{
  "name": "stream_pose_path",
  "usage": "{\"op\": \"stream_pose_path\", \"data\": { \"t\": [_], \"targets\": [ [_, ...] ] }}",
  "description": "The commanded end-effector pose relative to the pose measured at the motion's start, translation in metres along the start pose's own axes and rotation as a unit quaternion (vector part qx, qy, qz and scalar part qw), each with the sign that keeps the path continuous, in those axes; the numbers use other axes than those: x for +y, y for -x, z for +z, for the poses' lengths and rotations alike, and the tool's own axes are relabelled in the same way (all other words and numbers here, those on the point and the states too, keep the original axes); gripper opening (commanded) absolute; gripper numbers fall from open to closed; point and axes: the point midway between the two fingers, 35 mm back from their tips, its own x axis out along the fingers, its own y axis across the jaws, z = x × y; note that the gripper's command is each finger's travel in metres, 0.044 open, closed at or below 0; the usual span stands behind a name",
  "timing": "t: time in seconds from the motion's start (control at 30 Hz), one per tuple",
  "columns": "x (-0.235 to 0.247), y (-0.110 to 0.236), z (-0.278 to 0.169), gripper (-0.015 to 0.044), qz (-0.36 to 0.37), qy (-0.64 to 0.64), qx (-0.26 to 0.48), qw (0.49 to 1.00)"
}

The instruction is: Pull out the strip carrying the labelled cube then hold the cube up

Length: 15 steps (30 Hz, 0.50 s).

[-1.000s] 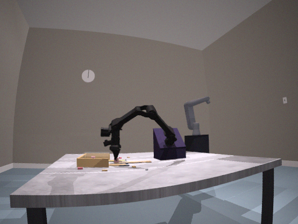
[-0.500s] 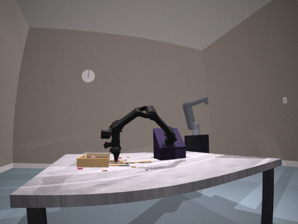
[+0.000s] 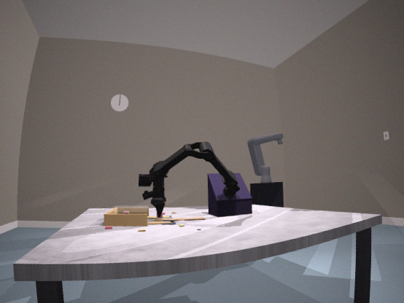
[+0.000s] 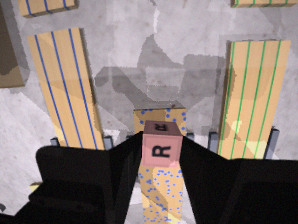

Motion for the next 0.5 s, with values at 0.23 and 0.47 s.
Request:
{"op": "stream_pose_path", "data": {
  "t": [0.23,0.47],
  "targets": [
    [-0.015,0.032,-0.042,0.0,0.0,-0.005,0.0,1.0],
    [-0.018,0.036,-0.05,0.0,0.0,-0.006,0.0,1.0]
  ]
}}
